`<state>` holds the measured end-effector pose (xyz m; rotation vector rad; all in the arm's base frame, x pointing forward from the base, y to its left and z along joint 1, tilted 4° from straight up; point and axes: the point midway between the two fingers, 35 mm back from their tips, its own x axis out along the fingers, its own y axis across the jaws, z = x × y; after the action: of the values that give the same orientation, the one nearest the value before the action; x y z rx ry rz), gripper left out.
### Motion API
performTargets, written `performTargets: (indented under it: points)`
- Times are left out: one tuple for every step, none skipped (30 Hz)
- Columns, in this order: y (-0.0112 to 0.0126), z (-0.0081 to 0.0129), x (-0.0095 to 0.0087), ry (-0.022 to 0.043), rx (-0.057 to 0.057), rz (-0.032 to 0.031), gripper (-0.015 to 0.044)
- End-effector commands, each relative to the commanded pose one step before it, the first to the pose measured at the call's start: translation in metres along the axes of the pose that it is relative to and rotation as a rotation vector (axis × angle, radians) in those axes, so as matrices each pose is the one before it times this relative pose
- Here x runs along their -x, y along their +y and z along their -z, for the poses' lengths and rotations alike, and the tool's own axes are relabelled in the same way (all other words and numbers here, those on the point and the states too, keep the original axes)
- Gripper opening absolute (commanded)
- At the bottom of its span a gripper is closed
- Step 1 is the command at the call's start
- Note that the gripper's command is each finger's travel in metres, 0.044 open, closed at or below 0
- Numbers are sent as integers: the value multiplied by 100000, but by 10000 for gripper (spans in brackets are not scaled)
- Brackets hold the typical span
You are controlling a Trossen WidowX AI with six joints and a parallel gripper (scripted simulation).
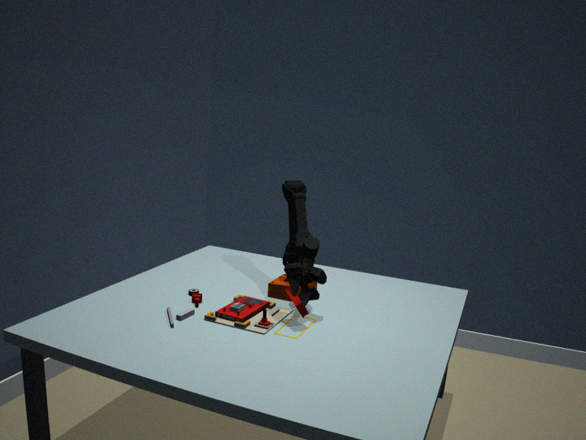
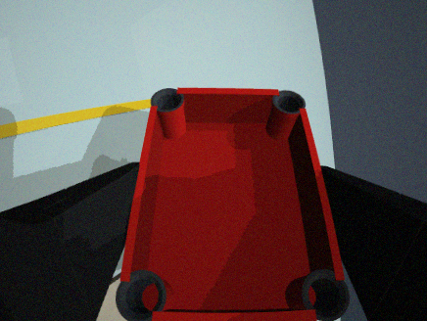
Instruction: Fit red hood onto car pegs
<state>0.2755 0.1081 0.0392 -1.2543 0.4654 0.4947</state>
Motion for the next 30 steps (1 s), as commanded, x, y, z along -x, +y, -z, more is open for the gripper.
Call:
performTargets:
  points:
    - [-57, 13, -15, 190, 11037, 391, 0]
    - [1, 0, 0, 0, 2534, 0, 0]
    - [1, 0, 0, 0, 2541, 0, 0]
    - [1, 0, 0, 0, 2541, 0, 0]
    - [1, 0, 0, 0, 2541, 0, 0]
    - [1, 0, 0, 0, 2541, 0, 0]
    - [1, 0, 0, 0, 2541, 0, 0]
    - [1, 0, 0, 0, 2541, 0, 0]
    - [1, 0, 0, 0, 2541, 0, 0]
    - [1, 0, 0, 0, 2541, 0, 0]
    - [1, 0, 0, 0, 500, 0, 0]
    - [2, 0, 0, 0, 983, 0, 0]
    - [5, 0, -1, 0, 1470, 0, 0]
    - [9, -1, -2, 0, 1963, -1, 0]
    - [13, -1, -4, 0, 2460, -1, 0]
    - [18, -2, -5, 0, 2857, -1, 0]
    - [22, -3, -7, 0, 2997, -1, 0]
    - [26, -4, -8, 0, 3008, -2, 0]
    - [29, -5, -9, 0, 3009, -2, 0]
    - [32, -7, -11, 0, 3009, -2, 0]
    - [35, -9, -12, 0, 3009, -2, 0]
    - [38, -11, -14, 0, 3009, -2, 0]
    - [41, -13, -15, -1, 3009, -2, 0]
    - [44, -15, -17, -1, 3009, -2, 0]
    - [47, -18, -18, -1, 3009, -3, 0]
    - [51, -21, -20, -1, 3009, -3, 0]
    - [54, -24, -22, -1, 3009, -3, 0]
    - [56, -28, -24, -1, 3009, -3, 0]
    - [59, -31, -25, -1, 3009, -3, 0]
    - [62, -35, -27, -1, 3009, -3, 0]
